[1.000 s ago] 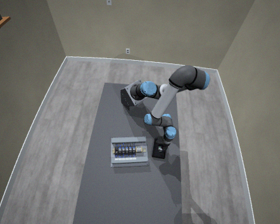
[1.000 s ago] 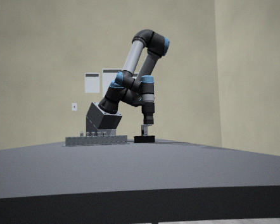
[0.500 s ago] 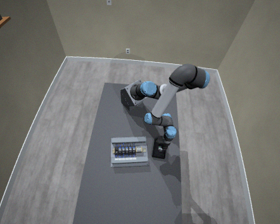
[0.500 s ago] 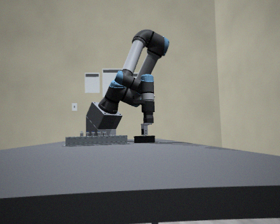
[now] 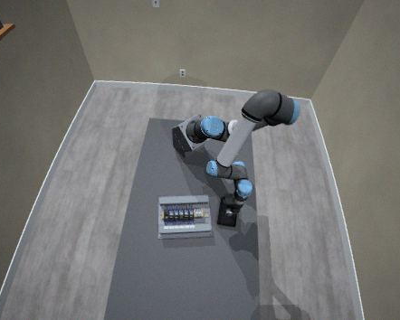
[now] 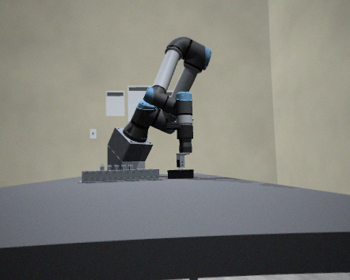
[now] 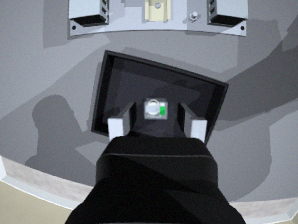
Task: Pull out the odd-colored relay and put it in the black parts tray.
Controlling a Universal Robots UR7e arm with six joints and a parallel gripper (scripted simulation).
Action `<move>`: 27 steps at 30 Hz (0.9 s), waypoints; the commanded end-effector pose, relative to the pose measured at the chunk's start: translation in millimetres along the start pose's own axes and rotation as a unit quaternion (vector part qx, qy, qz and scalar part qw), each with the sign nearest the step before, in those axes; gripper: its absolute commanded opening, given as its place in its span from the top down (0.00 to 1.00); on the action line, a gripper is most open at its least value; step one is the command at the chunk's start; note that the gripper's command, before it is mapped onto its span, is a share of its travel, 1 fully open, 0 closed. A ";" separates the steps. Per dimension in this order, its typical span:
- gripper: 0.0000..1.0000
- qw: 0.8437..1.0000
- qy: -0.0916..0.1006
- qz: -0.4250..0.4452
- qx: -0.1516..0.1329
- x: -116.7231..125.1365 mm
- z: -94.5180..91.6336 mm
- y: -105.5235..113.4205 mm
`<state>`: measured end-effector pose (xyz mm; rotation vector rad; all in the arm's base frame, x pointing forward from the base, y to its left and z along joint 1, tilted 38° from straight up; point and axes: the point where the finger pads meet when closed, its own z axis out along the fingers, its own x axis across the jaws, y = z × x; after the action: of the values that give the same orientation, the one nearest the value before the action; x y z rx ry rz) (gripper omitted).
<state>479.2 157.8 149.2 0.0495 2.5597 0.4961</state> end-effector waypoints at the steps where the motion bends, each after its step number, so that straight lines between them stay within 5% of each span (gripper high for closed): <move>1: 0.02 1.000 -0.001 0.000 0.000 -0.4 -2.3 0.1; 27: 0.02 1.000 -0.001 0.000 0.000 -0.4 -7.6 0.1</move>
<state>475.8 155.5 154.6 0.0495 2.5597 0.4961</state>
